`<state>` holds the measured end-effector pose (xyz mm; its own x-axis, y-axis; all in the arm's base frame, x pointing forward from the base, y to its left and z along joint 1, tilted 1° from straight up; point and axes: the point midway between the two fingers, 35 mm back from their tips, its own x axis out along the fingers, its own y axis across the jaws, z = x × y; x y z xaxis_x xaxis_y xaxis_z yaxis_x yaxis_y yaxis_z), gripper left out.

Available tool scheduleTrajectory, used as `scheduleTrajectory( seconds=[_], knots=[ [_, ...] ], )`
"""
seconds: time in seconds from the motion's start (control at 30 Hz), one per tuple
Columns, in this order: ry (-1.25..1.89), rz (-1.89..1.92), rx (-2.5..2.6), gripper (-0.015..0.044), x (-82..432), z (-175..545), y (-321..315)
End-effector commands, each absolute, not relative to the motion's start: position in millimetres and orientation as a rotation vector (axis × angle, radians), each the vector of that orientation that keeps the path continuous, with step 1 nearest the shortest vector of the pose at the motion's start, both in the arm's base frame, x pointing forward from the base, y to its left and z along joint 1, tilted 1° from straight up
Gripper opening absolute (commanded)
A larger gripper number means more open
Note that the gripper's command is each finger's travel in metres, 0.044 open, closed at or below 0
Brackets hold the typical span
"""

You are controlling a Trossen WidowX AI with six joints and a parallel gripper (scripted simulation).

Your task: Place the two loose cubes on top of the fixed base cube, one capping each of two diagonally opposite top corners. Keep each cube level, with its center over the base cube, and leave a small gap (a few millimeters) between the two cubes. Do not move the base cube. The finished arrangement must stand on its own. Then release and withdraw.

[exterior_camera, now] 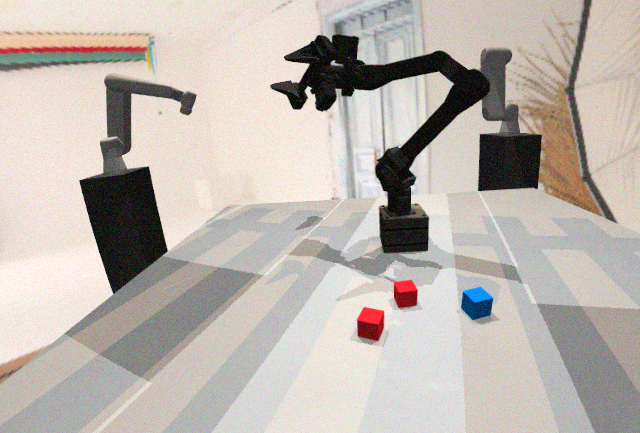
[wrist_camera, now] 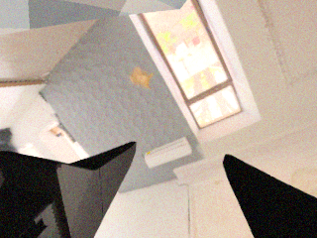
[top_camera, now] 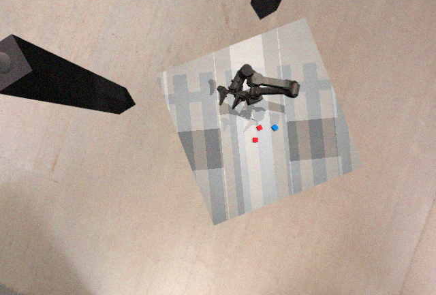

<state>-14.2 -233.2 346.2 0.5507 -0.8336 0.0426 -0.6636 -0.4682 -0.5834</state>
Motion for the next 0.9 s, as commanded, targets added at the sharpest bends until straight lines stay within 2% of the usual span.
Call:
scheduleTrajectory(
  seconds=[0.0, 0.13, 0.5, 0.87],
  knots=[
    [1.199, -0.446, -2.27, 0.0374, -13.9, 346.0, -234.0],
    [1.084, -0.508, -2.111, 0.0269, -6.9, 342.8, -249.0],
    [0.79, -0.56, -1.549, 0.0265, 34.4, 317.8, -294.9],
    [0.661, -0.468, -0.983, 0.0265, 100.1, 275.1, -320.6]
  ],
)
